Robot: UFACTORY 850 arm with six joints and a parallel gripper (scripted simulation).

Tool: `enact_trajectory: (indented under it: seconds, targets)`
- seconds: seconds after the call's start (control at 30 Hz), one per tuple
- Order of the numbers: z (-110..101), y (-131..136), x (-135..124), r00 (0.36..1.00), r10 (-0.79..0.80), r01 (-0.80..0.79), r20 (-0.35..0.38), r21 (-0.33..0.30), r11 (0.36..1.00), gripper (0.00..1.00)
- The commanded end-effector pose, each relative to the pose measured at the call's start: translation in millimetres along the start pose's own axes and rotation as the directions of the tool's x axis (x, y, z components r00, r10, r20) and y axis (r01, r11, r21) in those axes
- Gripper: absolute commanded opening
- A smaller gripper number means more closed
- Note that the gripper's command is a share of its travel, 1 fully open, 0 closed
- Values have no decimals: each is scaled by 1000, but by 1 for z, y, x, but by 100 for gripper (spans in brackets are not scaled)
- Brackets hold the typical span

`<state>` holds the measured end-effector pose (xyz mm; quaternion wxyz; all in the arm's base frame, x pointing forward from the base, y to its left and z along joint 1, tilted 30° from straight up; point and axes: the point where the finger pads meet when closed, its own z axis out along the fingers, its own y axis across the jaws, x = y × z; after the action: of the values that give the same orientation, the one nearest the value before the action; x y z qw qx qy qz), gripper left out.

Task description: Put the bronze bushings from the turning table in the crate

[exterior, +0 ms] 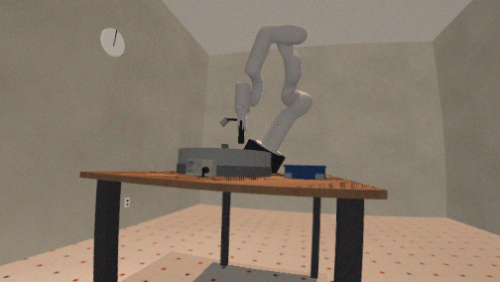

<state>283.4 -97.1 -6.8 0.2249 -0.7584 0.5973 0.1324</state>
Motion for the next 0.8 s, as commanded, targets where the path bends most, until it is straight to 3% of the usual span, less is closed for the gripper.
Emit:
enact_trajectory:
  seconds: [0.0,0.77]
  targets:
    - [15,0,0,1000,0,0,-1,1,1000,0]
    - [21,0,0,1000,0,0,-1,1,1000,0]
